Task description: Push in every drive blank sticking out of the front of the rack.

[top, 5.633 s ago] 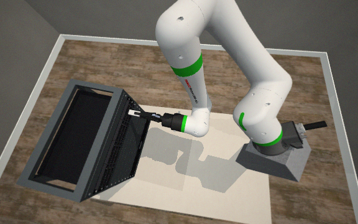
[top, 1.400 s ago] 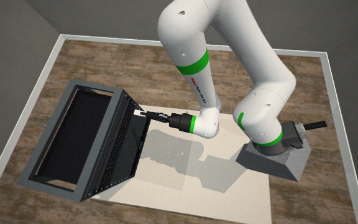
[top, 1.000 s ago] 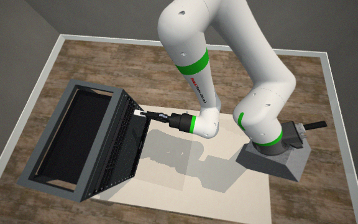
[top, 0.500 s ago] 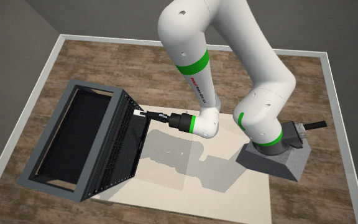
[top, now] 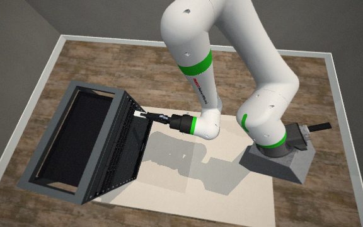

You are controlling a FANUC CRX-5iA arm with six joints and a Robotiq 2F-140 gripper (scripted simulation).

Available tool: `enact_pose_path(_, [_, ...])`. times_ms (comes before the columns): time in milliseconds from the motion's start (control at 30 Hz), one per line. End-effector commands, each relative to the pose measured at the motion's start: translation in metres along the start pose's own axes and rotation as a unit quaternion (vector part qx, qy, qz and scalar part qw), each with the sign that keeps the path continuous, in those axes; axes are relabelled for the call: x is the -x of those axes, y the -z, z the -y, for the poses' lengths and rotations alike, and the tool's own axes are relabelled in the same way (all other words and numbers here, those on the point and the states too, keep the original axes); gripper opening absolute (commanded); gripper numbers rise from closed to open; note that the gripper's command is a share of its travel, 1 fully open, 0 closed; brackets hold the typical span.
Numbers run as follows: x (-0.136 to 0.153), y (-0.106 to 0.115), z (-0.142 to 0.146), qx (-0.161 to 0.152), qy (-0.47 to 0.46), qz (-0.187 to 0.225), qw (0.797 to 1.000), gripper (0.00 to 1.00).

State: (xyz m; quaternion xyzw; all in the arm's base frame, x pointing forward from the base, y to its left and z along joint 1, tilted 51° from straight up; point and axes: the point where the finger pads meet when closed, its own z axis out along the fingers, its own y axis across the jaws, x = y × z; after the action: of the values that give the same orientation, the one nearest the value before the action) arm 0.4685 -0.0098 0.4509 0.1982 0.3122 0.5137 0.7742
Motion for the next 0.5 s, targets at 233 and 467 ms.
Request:
enact_pose_path(233, [-0.0001, -0.0074, -0.0005, 0.0, 0.0, 0.0, 1.0, 0.1])
enact_pose_path(467, [-0.0001, -0.01, -0.0005, 0.0, 0.0, 0.0, 1.0, 0.1])
